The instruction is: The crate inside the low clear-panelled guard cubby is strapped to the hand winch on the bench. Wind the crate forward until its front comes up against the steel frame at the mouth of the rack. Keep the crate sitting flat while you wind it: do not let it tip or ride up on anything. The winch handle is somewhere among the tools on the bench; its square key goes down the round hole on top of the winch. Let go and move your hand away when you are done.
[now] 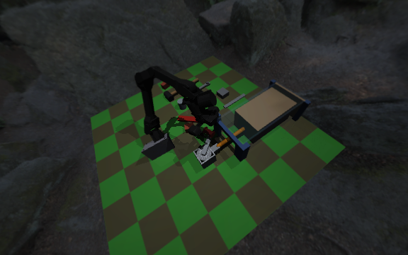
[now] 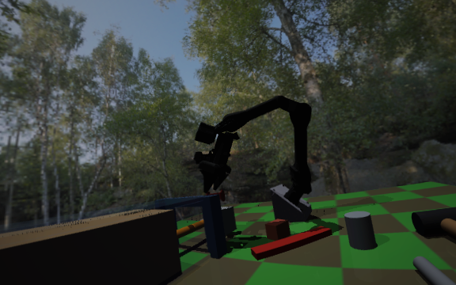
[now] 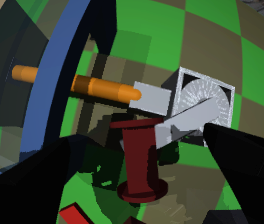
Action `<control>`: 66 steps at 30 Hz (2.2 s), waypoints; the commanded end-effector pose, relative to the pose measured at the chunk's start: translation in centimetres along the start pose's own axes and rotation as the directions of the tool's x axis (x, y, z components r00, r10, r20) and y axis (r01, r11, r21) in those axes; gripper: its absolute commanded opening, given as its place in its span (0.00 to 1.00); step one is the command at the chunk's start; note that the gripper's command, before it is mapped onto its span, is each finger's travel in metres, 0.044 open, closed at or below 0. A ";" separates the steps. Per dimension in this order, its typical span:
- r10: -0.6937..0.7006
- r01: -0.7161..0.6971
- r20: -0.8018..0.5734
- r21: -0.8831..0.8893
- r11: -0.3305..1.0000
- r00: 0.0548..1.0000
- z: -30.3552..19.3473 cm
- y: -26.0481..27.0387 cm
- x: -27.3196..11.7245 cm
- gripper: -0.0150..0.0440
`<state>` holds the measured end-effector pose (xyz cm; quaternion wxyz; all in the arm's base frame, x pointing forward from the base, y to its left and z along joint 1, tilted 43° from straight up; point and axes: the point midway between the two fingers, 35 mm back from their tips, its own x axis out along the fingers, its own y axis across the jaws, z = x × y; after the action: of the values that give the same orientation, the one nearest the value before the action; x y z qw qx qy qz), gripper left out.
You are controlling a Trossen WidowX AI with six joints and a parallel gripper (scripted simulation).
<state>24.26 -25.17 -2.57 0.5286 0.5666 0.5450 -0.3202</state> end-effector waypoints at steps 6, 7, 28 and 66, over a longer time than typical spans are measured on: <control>0.003 -0.003 -0.003 0.005 1.000 1.000 -0.7 0.0 1.4 1.00; 0.004 -0.004 -0.003 0.005 1.000 1.000 -0.8 0.0 1.5 1.00; 0.002 -0.002 -0.004 0.000 1.000 1.000 -1.7 -0.1 3.1 0.73; 0.005 -0.005 -0.005 0.006 1.000 1.000 -2.7 -0.5 3.1 0.25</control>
<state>24.26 -22.40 -5.04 0.5319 0.5670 0.5417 -0.3198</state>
